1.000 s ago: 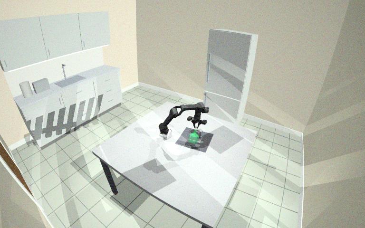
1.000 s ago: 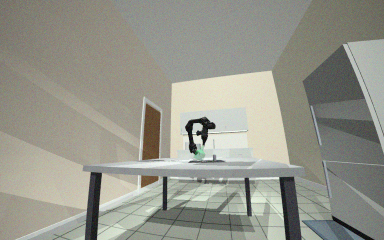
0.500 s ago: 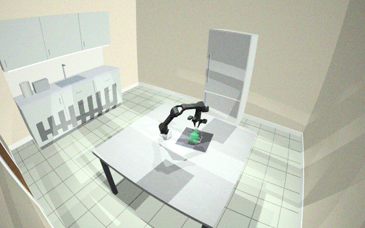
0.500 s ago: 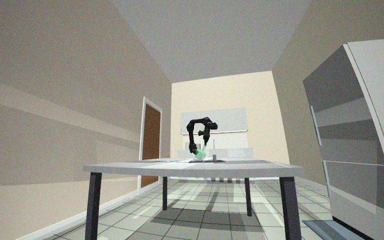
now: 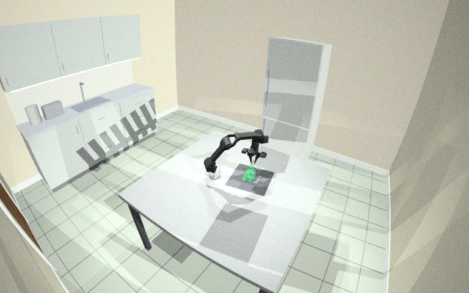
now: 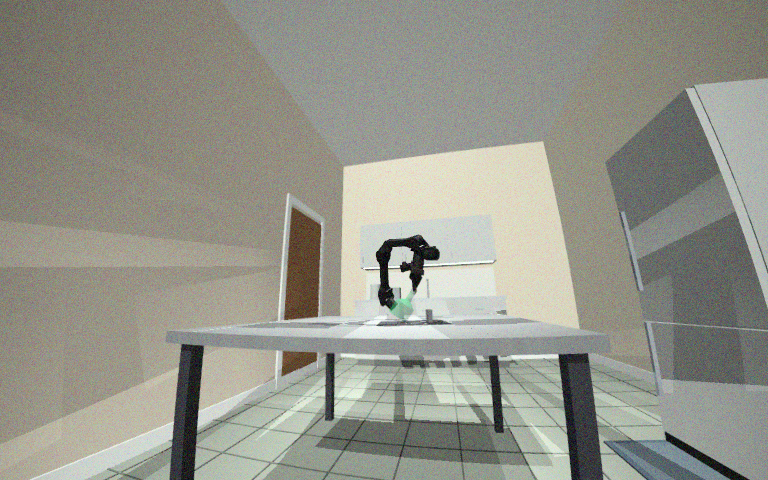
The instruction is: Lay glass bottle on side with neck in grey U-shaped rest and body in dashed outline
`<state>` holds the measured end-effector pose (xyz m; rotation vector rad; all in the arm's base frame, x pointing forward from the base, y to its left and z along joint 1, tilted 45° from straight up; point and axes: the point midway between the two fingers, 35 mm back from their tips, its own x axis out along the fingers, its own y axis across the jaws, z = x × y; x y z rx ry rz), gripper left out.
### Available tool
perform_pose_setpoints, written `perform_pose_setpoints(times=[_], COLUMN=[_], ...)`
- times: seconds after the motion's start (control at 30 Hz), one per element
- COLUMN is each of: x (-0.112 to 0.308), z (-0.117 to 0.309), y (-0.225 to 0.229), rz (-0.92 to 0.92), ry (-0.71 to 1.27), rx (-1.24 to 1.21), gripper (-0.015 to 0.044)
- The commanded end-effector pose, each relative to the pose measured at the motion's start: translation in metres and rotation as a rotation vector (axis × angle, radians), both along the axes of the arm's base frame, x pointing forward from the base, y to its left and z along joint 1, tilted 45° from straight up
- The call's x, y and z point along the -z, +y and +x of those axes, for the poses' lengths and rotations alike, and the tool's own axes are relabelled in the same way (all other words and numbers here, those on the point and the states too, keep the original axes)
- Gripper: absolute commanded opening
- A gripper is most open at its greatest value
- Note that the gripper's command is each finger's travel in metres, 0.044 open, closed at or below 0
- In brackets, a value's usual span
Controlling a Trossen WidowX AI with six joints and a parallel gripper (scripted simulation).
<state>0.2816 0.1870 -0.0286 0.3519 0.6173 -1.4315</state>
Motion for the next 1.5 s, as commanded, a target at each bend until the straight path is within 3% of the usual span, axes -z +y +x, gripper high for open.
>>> perform_pose_setpoints(times=[0.0,1.47], x=[0.009,0.063], z=[-0.002,-0.013], y=[0.004,0.020], rz=[0.005,-0.022], ry=[0.000,0.009], rx=[0.004,-0.033], gripper=[0.0111,0.0111])
